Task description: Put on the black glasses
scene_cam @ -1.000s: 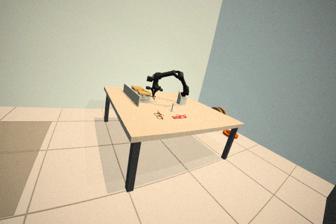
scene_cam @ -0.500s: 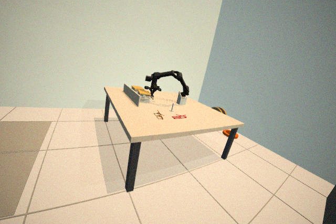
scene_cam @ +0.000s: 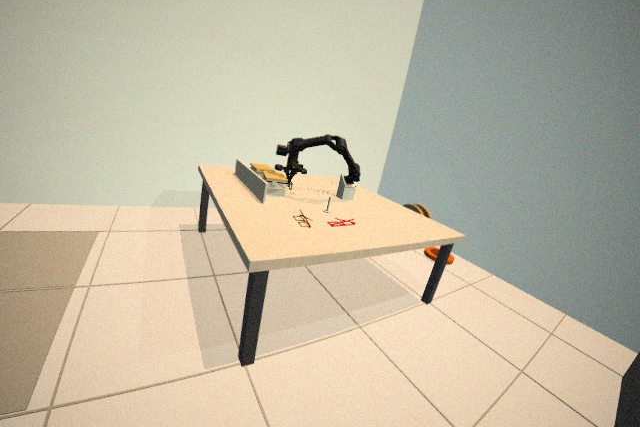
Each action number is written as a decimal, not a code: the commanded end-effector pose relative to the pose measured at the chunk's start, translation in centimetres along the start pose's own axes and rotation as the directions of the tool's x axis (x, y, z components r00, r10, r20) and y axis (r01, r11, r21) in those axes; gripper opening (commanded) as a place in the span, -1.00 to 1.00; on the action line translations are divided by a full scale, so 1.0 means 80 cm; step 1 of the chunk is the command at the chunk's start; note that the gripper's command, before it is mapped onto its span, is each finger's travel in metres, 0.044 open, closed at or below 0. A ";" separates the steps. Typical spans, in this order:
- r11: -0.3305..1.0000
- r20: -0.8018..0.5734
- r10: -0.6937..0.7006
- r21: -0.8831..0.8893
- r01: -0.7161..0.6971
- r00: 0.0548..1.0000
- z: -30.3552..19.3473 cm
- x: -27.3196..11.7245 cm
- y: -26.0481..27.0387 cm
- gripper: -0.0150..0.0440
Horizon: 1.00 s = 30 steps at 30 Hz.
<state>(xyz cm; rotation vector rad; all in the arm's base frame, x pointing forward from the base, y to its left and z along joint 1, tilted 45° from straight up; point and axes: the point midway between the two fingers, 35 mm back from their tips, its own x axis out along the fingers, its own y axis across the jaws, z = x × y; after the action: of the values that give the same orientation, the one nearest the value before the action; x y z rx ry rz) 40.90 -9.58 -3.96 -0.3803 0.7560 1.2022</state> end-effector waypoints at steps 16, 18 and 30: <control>1.000 0.000 0.000 0.000 0.000 1.000 0.000 0.005 0.000 -0.13; 1.000 0.000 0.000 0.000 0.000 1.000 0.000 0.005 0.000 -0.13; 1.000 -0.010 -0.003 0.003 0.003 1.000 -0.001 -0.034 0.001 -0.13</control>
<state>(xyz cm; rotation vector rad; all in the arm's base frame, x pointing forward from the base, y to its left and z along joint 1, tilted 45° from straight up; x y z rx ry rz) 40.43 -10.71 -2.91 -0.3720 0.7668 1.2031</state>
